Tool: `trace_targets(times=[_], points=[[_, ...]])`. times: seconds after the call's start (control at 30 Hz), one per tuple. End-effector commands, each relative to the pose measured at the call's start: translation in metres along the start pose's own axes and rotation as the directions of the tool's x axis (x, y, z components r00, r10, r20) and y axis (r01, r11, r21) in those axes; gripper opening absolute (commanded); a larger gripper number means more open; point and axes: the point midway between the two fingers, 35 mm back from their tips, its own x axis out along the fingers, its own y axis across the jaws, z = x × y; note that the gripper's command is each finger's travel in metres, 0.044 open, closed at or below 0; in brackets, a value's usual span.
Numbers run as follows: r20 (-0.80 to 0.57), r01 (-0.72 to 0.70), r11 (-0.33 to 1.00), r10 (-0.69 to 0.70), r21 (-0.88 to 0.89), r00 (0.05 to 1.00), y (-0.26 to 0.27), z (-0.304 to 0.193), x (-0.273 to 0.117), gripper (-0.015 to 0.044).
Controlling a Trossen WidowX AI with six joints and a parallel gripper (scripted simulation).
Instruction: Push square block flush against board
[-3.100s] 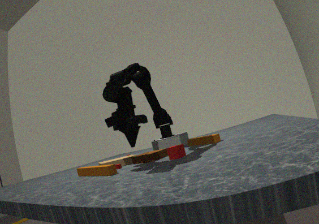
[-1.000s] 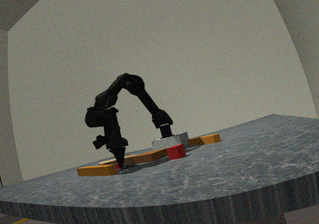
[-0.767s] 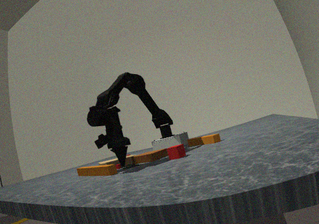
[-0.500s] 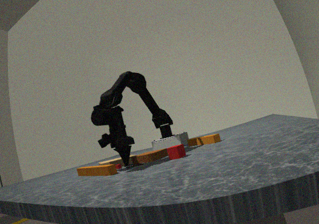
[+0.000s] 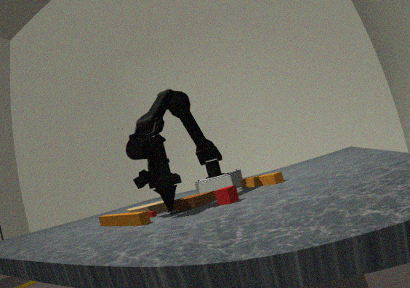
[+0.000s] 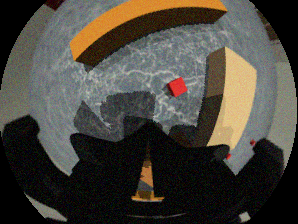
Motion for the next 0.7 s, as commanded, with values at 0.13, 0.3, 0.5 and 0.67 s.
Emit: trace_targets(times=[0.13,0.3,0.5,0.67], points=[[-0.001,-0.004,1.0,0.004,0.006,1.0,0.001,0.002,-0.052,0.0],[0.015,-0.016,1.0,0.016,0.002,1.0,-0.003,0.003,-0.056,0.0],[0.008,-0.006,1.0,0.006,-0.023,1.0,-0.055,-0.017,-0.06,0.0],[0.002,0.001,0.999,-0.001,-0.044,1.0,-0.1,-0.042,-0.057,0.0]])
